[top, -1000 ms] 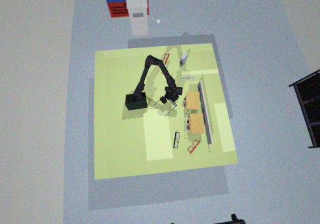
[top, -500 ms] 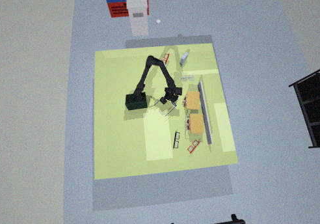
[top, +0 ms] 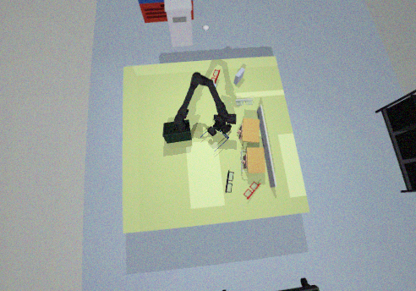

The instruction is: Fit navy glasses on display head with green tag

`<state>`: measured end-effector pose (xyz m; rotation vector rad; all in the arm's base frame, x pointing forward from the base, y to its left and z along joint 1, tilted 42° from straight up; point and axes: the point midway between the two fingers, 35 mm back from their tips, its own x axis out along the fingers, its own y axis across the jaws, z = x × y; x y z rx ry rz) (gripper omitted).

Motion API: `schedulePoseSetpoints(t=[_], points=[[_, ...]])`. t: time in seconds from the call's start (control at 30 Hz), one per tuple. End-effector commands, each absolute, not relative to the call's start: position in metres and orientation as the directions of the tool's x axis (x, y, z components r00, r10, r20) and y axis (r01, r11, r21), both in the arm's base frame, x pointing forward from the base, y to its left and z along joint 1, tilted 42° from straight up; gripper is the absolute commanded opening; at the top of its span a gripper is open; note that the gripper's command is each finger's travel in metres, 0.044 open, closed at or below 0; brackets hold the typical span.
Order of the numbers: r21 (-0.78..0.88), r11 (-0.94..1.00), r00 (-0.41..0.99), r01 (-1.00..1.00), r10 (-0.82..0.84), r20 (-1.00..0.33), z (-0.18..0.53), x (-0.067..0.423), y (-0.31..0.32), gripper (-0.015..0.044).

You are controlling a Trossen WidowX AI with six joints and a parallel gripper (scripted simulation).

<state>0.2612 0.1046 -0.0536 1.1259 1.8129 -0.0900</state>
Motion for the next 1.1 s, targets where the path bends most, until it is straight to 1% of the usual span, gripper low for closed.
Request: schedulePoseSetpoints(t=[0.0,0.33,0.47,1.07], points=[[0.387,0.569,-0.114,0.725,0.654,-0.748,-0.0565,0.2583,0.1078,0.0000],[0.388,0.569,-0.115,0.725,0.655,-0.746,-0.0621,0.2558,0.1135,0.0000],[0.391,0.570,-0.110,0.723,0.653,-0.749,-0.0602,0.2582,0.1113,0.0105],[0.389,0.570,-0.113,0.724,0.654,-0.748,-0.0591,0.2532,0.1045,0.0107]])
